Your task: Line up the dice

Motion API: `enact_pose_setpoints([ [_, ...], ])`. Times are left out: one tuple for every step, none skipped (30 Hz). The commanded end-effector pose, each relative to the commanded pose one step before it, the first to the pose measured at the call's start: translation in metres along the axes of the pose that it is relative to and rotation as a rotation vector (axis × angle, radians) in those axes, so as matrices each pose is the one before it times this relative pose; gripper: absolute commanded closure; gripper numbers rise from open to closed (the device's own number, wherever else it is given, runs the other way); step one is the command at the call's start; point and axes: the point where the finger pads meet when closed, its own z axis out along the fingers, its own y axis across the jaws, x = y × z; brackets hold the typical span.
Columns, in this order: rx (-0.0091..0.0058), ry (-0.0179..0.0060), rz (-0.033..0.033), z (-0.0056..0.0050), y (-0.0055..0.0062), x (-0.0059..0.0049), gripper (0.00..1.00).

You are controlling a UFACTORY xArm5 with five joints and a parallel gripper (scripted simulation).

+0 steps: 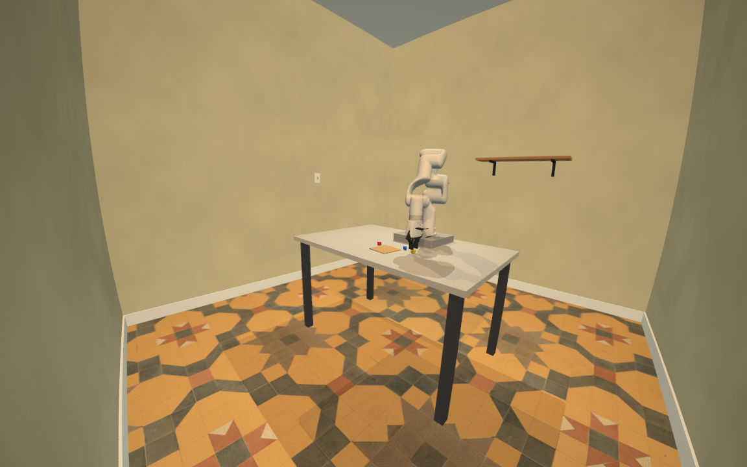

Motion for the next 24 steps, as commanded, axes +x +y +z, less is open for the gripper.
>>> enact_pose_setpoints([
  [-0.00292, 0.00144, 0.00002, -0.00096, 0.00115, 0.00055, 0.64],
  [0.0, 0.0, 0.0, 0.0, 0.0, 0.0, 0.64],
  [0.0, 0.0, 0.0, 0.0, 0.0, 0.0, 0.64],
  [0.0, 0.0, 0.0, 0.0, 0.0, 0.0, 0.64],
  [0.0, 0.0, 0.0, 0.0, 0.0, 0.0, 0.64],
  [0.0, 0.0, 0.0, 0.0, 0.0, 0.0, 0.64],
  [0.0, 0.0, 0.0, 0.00001, 0.0, 0.0, 0.64],
  [0.0, 0.0, 0.0, 0.00006, 0.0, -0.00001, 0.64],
  [0.0, 0.0, 0.0, 0.00015, 0.00001, -0.00001, 0.64],
  [0.0, 0.0, 0.0, 0.00026, 0.00001, -0.00003, 0.64],
  [0.0, 0.0, 0.0, 0.0004, 0.00001, -0.00004, 0.64],
  [0.0, 0.0, 0.0, 0.00055, 0.00002, -0.00006, 0.64],
  [0.0, 0.00001, 0.0, 0.00071, 0.00002, -0.00007, 0.64],
  [0.0, 0.00001, 0.0, 0.00087, 0.00003, -0.00009, 0.64],
  [0.0, 0.00001, 0.0, 0.00102, 0.00003, -0.00011, 0.64],
  [0.0, 0.00001, 0.0, 0.00116, 0.00003, -0.00013, 0.64],
  [0.0, 0.0, 0.0, 0.0, 0.0, 0.0, 0.64],
  [0.0, 0.0, 0.0, 0.0, 0.0, 0.0, 0.64],
  [0.0, 0.00001, 0.0, 0.00128, 0.00003, -0.00014, 0.64],
  [0.0, 0.00001, 0.0, 0.00138, 0.00002, -0.00014, 0.64],
  [0.0, 0.0, 0.0, 0.00141, 0.0, 0.00002, 0.64],
  [0.0, 0.0, 0.0, 0.00147, 0.0, 0.00002, 0.64],
  [0.0, 0.0, 0.0, 0.00149, -0.00001, 0.00001, 0.64],
  [0.0, 0.0, 0.0, 0.00149, -0.00002, 0.00001, 0.64],
])
